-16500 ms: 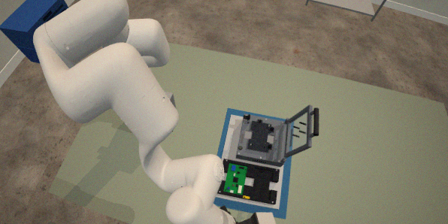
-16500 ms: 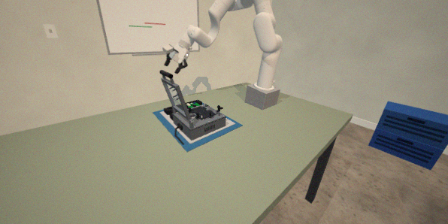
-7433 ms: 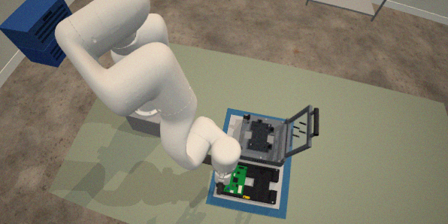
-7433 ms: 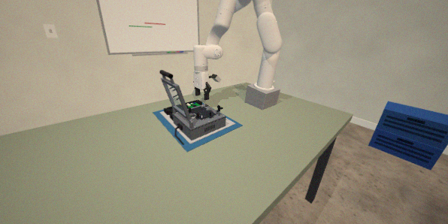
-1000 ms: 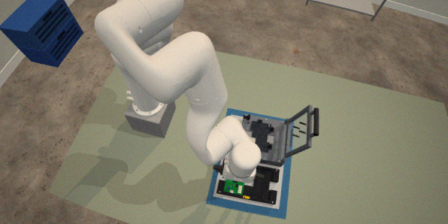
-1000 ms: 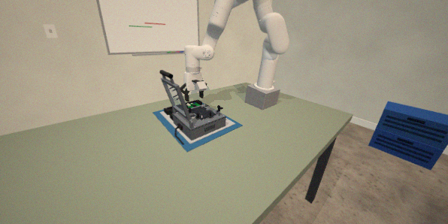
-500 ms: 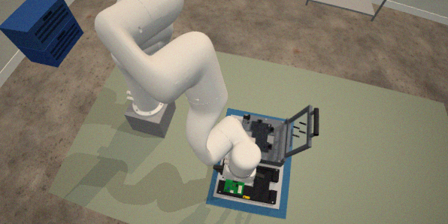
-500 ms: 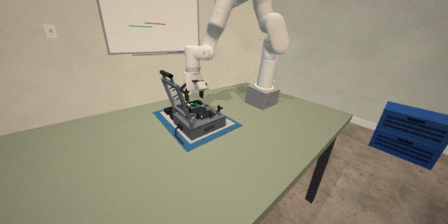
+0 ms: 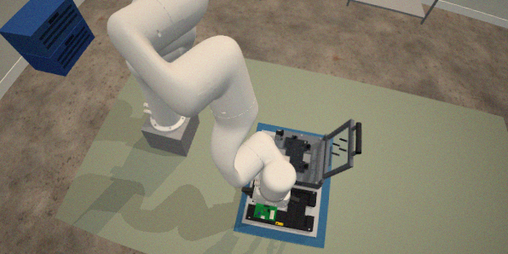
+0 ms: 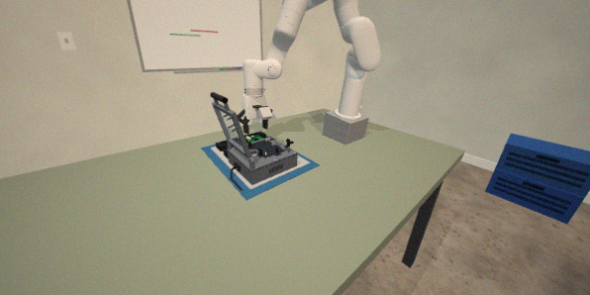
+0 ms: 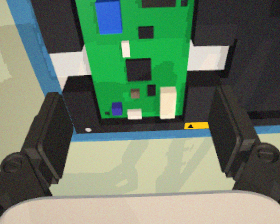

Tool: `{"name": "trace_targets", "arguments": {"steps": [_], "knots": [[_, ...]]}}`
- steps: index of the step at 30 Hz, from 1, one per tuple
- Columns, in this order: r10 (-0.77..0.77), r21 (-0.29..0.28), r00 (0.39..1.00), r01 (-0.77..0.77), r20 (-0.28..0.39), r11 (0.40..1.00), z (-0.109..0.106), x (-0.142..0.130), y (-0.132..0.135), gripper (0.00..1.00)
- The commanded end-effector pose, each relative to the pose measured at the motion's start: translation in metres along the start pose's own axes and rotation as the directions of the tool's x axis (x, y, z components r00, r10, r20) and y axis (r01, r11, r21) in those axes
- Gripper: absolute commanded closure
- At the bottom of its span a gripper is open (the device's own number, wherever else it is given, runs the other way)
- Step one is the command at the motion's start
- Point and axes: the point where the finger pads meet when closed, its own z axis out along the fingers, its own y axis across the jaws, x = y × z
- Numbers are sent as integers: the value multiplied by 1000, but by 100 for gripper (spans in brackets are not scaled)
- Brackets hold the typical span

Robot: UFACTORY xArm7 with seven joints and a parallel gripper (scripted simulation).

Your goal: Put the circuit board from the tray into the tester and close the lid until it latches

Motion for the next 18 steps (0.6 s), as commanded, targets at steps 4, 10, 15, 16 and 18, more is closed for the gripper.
{"name": "trace_targets", "arguments": {"steps": [4,10,15,16,18], "knots": [[0,-3,1000,0,2,1000,-2,-1,1,0],[0,-3,1000,0,2,1000,-2,-1,1,0],[0,-3,1000,0,2,1000,-3,-1,1,0],[0,-3,1000,0,2,1000,-3,-1,1,0],[0,-3,1000,0,2,1000,-3,-1,1,0]]}}
